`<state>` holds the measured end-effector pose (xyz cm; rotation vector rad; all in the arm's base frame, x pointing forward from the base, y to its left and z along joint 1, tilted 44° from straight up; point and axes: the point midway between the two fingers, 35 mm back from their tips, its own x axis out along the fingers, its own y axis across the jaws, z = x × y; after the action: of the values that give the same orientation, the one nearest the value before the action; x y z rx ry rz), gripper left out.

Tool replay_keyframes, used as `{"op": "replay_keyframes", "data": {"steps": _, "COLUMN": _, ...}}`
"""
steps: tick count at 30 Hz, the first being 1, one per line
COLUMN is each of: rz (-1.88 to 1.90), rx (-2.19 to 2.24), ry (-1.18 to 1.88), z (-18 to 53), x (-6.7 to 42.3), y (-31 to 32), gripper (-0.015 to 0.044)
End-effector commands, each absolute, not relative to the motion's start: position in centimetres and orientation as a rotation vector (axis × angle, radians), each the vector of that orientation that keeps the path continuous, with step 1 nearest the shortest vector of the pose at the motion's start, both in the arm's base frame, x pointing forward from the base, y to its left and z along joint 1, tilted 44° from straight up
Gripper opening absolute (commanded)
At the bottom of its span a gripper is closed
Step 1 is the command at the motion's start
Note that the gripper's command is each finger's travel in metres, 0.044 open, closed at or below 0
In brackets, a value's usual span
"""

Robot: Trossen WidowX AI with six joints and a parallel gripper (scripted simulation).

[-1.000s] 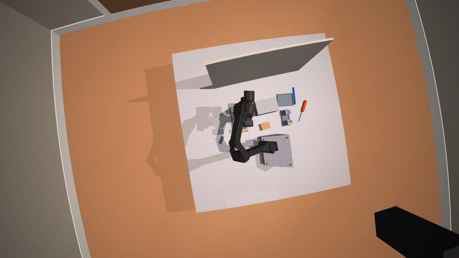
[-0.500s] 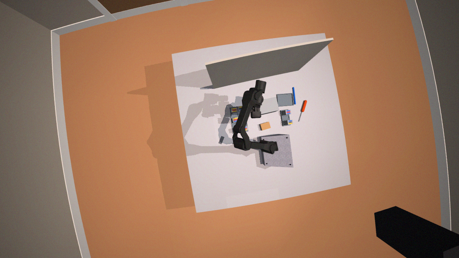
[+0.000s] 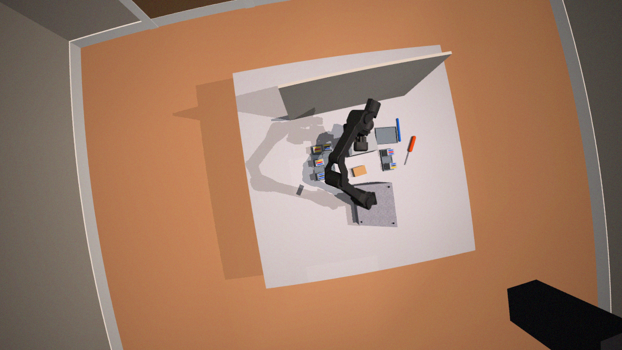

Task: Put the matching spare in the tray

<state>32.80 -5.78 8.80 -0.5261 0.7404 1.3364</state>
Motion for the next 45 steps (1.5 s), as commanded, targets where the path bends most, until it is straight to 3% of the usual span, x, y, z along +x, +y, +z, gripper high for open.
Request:
{"op": "replay_keyframes", "data": {"steps": 1, "rz": 1.333, "rx": -0.546, "ry": 0.737, "z": 7.7, "x": 33.5, "y": -7.6, "gripper": 0.0}}
{"op": "replay_keyframes", "data": {"steps": 33, "rz": 1.367, "rx": -0.593, "ry": 0.683, "z": -6.2, "x": 32.5, "y": -20.4, "gripper": 0.0}}
{"op": "replay_keyframes", "data": {"steps": 45, "rz": 1.369, "rx": -0.595, "ry": 0.679, "z": -7.5, "x": 32.4, "y": -20.6, "gripper": 0.0}}
